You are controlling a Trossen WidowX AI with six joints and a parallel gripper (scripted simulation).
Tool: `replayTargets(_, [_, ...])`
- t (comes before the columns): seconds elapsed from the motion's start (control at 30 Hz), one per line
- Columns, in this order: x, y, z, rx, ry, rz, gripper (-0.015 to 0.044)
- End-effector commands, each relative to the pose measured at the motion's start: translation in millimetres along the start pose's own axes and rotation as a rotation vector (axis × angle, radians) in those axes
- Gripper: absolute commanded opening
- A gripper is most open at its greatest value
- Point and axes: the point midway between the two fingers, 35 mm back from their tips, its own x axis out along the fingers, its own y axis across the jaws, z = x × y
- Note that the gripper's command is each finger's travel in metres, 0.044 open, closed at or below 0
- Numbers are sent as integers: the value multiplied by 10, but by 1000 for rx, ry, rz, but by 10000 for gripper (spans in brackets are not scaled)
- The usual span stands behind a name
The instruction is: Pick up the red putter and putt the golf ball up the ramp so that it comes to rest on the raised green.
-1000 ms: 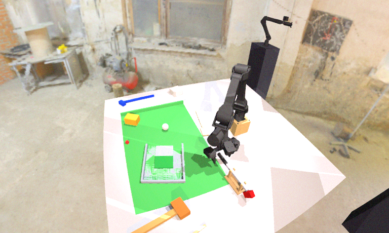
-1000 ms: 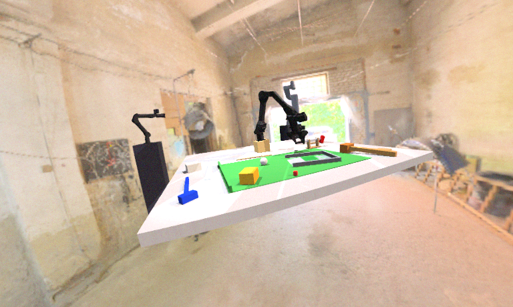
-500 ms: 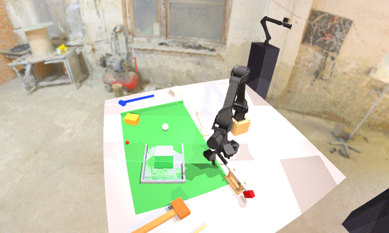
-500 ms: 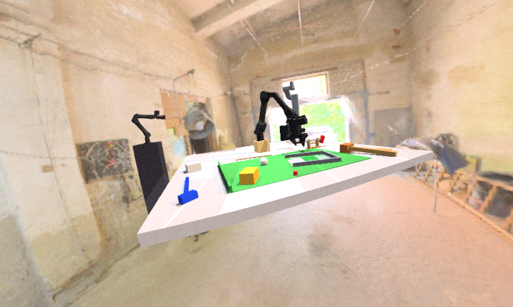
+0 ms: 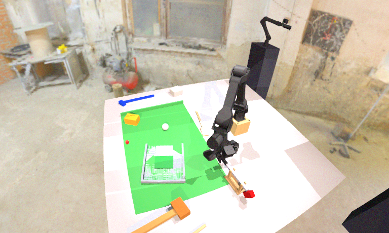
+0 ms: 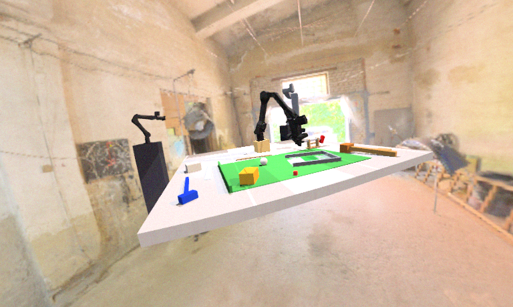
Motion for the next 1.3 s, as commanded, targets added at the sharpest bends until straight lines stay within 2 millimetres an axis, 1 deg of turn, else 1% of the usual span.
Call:
replayTargets(0.0, [-3,-1,2,0,0,0,33])
replayTargets(0.13, [-3,-1,2,0,0,0,6])
replayTargets(0.23, [-71,-13,28,0,0,-1,0])
replayTargets(0.3, [-175,-27,65,0,-1,-1,0])
replayTargets(0.47, [-543,-43,176,0,-1,0,0])
replayTargets(0.63, [-917,-12,258,0,-1,0,0])
replayTargets(0.67, [-955,-6,264,0,-1,0,0])
replayTargets(0.73, [-968,-4,267,0,-1,0,0])
replayTargets(0.77, [-882,-25,233,1,9,0,0])
replayTargets(0.8, [-893,-42,209,16,12,-1,0])
replayTargets(1.03, [-1048,-243,-139,225,53,-11,0])
replayTargets(1.27, [-1209,-391,-516,435,89,-25,0])
